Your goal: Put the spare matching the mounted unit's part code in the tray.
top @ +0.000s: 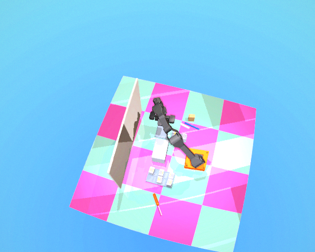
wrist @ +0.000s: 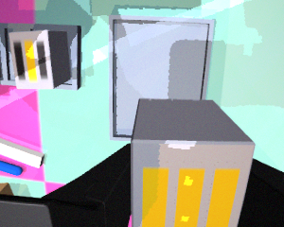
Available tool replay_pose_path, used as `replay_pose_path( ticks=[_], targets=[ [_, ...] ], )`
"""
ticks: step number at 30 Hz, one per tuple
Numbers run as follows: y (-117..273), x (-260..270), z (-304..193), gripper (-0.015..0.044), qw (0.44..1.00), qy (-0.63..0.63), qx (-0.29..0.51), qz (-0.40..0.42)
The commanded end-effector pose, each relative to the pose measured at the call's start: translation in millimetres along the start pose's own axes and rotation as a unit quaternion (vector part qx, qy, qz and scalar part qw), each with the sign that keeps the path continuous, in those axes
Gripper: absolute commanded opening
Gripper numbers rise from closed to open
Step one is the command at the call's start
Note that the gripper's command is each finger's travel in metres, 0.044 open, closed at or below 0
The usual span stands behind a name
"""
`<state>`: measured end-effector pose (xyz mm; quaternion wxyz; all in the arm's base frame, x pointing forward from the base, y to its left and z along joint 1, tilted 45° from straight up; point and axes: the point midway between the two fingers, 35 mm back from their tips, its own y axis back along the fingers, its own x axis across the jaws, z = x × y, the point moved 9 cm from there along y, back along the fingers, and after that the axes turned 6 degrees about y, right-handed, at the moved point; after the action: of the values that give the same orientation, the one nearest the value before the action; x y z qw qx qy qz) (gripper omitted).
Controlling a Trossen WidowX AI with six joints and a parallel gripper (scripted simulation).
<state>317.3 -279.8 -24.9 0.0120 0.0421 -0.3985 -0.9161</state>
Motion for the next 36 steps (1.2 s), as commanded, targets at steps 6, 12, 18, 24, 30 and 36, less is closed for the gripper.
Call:
replay_pose_path(
  ticks=[6,12,18,24,30,36],
  targets=[
    [-7.9,-0.7,-1.1,0.0000,1.000,-0.003,-0.002,-0.003],
    [-12.9,-1.3,-1.4,0.0000,1.000,-0.003,-0.002,-0.003],
    [-17.9,-1.8,-1.7,0.0000,1.000,-0.003,-0.002,-0.003],
    [-23.0,-2.3,-2.0,0.0000,1.000,-0.003,-0.002,-0.003],
    [-28.0,-2.7,-2.2,0.0000,1.000,-0.003,-0.002,-0.003],
    [-33.0,-3.0,-2.4,0.0000,1.000,-0.003,-0.002,-0.003]
  ],
)
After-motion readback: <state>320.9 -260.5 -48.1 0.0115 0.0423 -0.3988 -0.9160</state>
